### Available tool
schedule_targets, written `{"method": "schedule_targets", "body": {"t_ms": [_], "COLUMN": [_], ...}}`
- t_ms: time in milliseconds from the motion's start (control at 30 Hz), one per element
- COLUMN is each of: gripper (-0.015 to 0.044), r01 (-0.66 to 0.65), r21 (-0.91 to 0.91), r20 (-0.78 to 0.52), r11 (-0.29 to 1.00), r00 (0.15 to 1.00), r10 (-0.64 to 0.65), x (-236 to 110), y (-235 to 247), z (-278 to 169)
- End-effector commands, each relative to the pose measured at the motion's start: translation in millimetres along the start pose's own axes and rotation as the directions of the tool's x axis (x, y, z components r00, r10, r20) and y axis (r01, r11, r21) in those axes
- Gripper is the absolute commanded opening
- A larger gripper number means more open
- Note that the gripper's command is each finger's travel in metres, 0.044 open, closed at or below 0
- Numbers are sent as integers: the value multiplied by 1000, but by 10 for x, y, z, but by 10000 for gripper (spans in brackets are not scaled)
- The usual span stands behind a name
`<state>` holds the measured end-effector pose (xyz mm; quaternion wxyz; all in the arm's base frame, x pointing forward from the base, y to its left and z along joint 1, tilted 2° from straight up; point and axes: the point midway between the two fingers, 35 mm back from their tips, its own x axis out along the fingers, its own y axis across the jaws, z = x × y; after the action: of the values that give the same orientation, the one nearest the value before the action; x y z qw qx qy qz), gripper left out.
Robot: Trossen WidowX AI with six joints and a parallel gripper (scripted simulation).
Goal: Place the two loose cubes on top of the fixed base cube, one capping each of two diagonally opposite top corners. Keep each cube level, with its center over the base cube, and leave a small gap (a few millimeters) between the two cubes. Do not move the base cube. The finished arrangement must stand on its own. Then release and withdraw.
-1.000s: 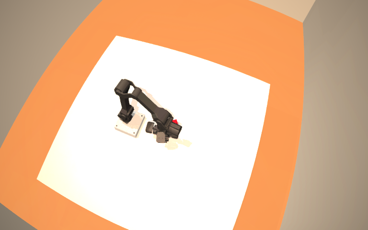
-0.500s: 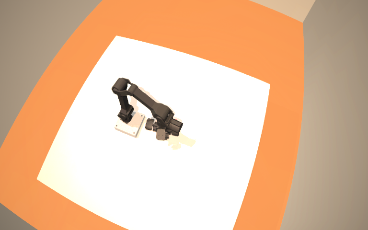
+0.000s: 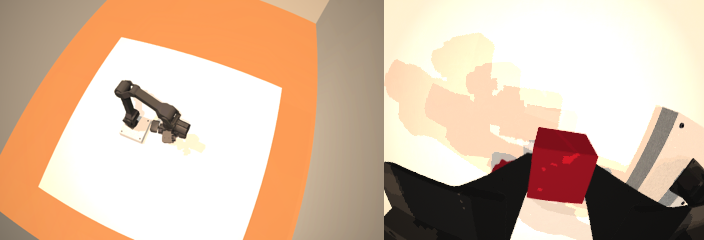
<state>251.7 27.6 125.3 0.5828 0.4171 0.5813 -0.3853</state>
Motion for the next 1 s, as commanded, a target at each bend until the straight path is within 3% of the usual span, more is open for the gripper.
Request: {"method": "schedule_targets", "body": {"t_ms": [0, 433, 967], "gripper": [105, 105, 105], "r01": [3, 0, -4], "r21": [-91, -587, -960], "r20": [-1, -2, -4], "r11": [996, 810, 280], "r00": [1000, 1000, 1000], "r10": [-3, -2, 0], "x": [-21, -6, 17], "y": [16, 164, 328], "z": [-33, -213, -463]}}
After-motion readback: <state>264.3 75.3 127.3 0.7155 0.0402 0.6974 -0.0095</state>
